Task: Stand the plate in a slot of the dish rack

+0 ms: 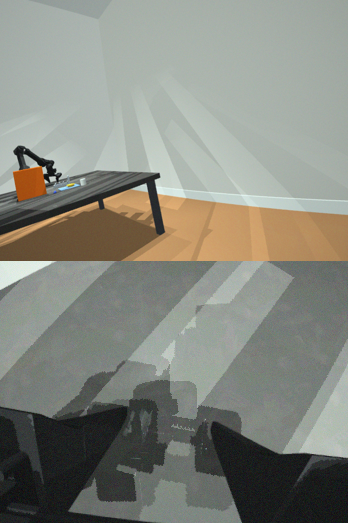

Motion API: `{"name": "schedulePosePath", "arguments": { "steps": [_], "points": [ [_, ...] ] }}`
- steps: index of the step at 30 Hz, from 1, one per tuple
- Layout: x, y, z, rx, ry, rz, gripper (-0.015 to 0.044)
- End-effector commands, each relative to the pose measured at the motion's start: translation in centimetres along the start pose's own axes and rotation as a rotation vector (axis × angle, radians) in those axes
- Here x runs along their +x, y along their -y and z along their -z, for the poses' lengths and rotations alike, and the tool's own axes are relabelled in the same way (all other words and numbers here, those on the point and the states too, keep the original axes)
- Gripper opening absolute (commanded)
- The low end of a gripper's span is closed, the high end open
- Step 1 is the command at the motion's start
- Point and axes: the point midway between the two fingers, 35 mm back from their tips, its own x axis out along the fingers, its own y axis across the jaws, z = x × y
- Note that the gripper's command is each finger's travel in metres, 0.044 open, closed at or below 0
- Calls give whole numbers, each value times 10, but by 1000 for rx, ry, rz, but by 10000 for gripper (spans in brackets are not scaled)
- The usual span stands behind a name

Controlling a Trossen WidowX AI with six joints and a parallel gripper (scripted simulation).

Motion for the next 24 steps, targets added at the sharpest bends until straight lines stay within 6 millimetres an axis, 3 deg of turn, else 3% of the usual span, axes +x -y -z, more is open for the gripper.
{"name": "schedulePosePath", "arguments": {
  "steps": [1,8,14,19,24],
  "points": [
    [-6,41,2,28,-34,88,400],
    [-41,133,21,127,-135,260,400],
    [-92,208,54,256,-234,377,400],
    [-142,254,89,384,-306,429,400],
    [-198,285,131,530,-357,437,400]
  ]
}}
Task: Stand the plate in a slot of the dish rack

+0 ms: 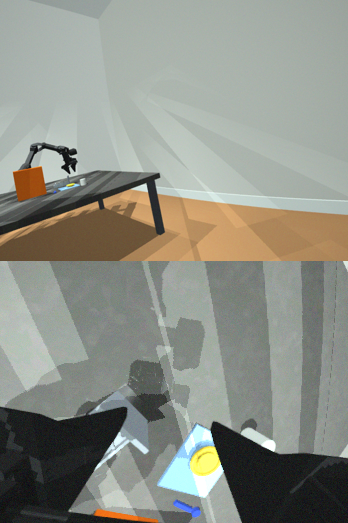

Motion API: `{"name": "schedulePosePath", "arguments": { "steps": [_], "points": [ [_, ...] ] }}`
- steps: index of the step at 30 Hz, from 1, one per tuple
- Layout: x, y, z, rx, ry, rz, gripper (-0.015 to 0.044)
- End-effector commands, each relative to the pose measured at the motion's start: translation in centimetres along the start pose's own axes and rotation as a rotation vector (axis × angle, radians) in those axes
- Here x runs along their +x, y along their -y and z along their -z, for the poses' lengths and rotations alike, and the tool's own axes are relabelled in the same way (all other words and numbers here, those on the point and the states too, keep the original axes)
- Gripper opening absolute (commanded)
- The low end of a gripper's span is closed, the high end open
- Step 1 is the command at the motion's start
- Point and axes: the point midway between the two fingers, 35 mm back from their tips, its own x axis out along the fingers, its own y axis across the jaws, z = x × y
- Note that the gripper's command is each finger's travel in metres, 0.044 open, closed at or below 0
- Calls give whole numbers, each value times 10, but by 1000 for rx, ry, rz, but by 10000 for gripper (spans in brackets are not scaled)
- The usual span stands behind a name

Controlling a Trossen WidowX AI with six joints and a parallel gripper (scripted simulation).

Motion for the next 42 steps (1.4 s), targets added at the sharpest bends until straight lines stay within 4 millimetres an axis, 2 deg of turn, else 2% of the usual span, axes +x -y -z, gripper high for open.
{"name": "schedulePosePath", "arguments": {
  "steps": [1,5,9,12,15,17,21,23,32,42],
  "points": [
    [-15,45,25,92,-54,-6,400],
    [-35,86,59,197,-96,-44,400],
    [-55,116,93,293,-113,-99,400],
    [-67,129,115,347,-122,-152,400],
    [-70,132,120,358,-123,-166,400],
    [-56,132,120,358,-122,-164,400],
    [17,124,123,358,-120,-166,400],
    [39,118,126,357,-120,-169,400],
    [44,115,125,357,-120,-170,400],
    [60,112,125,357,-119,-170,400]
  ]
}}
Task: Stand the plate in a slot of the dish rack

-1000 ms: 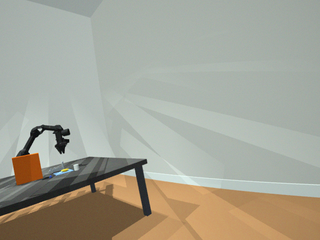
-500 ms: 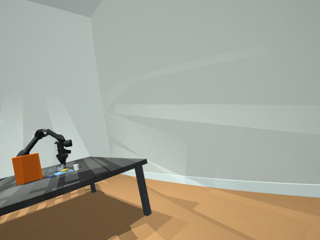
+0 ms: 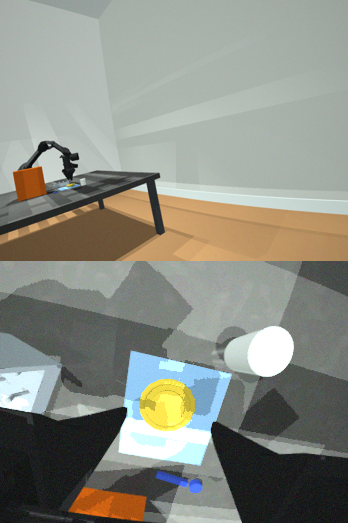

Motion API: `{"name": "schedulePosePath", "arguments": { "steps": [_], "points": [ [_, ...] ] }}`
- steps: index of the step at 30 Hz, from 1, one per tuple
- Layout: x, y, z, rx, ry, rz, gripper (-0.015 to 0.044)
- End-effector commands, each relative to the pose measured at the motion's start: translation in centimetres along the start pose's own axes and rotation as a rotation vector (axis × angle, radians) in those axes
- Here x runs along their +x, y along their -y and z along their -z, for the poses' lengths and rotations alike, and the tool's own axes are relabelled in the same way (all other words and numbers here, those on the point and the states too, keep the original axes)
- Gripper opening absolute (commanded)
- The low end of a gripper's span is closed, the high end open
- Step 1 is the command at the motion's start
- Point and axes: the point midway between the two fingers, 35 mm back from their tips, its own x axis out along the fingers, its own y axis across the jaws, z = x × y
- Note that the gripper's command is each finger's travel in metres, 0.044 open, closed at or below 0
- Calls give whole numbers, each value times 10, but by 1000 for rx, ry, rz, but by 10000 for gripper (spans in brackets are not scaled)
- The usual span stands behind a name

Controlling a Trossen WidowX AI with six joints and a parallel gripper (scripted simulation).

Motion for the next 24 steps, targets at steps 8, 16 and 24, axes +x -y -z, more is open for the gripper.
{"name": "schedulePosePath", "arguments": {
  "steps": [8,16,24],
  "points": [
    [20,-1,3,13,-6,-10,400],
    [33,-2,3,13,-6,-11,400],
    [46,-3,3,13,-6,-13,400]
  ]
}}
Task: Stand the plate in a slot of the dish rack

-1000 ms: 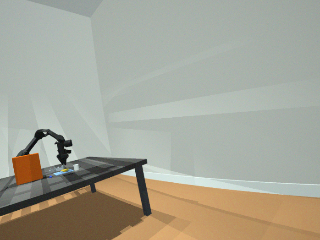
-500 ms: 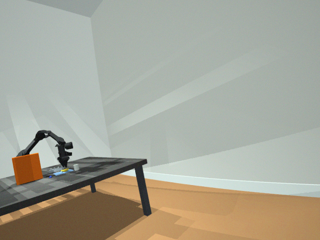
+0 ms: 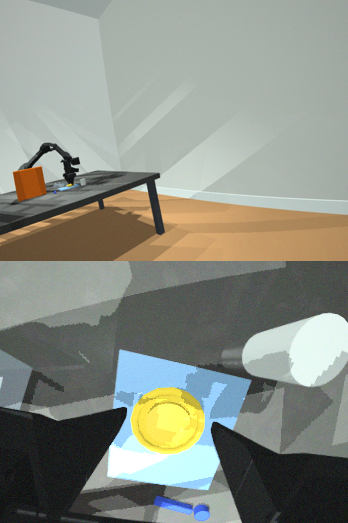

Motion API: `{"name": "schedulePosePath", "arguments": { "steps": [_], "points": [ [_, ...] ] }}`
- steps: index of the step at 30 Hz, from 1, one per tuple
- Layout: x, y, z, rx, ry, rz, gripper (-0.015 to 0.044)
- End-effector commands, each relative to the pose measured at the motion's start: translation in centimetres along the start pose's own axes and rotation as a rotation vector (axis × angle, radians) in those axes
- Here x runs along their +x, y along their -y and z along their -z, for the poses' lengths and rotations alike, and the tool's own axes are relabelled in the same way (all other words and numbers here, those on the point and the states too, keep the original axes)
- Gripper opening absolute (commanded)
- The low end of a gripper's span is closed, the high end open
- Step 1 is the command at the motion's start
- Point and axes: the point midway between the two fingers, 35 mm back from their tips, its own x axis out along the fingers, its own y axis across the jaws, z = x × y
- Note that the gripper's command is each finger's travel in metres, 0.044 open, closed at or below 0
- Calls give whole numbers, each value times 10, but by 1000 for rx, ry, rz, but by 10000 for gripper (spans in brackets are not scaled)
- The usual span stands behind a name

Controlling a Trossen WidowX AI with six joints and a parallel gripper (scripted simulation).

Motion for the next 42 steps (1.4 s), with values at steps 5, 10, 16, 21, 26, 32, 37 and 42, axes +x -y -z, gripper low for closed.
{"name": "schedulePosePath", "arguments": {
  "steps": [5,10,16,21,26,32,37,42],
  "points": [
    [11,-1,5,13,-8,-11,393],
    [11,-1,5,13,-8,-11,382],
    [11,-1,5,13,-8,-11,355],
    [11,-1,5,13,-8,-11,322],
    [7,0,3,15,-8,-8,210],
    [-27,6,-2,31,-9,6,52],
    [-59,9,-5,30,-9,11,0],
    [-92,11,-5,26,-8,12,0]
  ]
}}
